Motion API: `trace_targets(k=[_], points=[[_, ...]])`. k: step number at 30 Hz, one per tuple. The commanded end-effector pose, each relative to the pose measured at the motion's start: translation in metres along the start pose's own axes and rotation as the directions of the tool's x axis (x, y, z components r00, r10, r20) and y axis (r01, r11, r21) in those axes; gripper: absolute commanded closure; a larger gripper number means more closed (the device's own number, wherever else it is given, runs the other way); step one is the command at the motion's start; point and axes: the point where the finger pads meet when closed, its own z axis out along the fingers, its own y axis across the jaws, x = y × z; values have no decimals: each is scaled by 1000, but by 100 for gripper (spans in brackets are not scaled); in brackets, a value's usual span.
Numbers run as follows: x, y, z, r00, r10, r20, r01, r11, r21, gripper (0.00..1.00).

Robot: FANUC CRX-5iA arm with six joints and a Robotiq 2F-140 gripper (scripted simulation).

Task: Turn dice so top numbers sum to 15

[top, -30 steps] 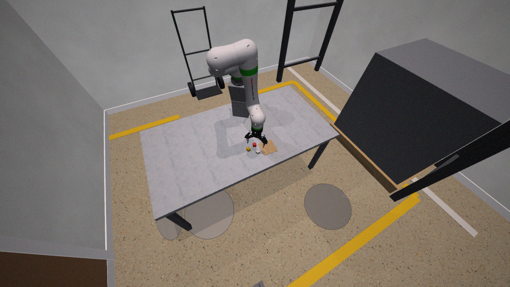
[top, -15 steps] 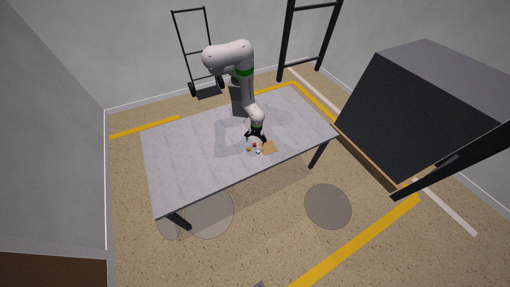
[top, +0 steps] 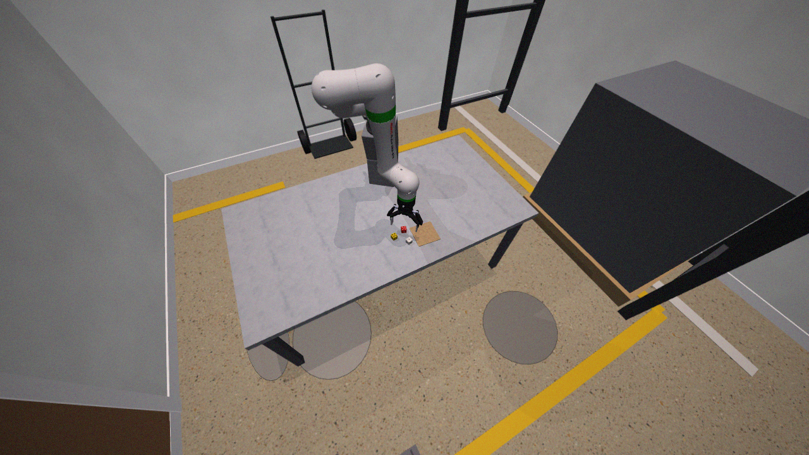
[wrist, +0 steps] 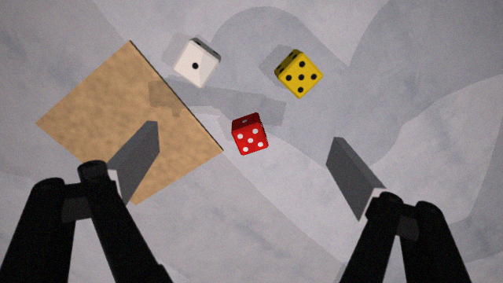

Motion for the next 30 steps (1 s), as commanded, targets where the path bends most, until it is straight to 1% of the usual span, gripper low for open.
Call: trace_targets(k=[1,22,28,30], points=[[0,0,0,1000,2,-15,-1,1000,20,0],[0,0,0,1000,2,-15,-1,1000,20,0],[0,0,-9,1000,2,-15,-1,1000,20,0],[0,0,-9,1000,2,-15,-1,1000,20,0]])
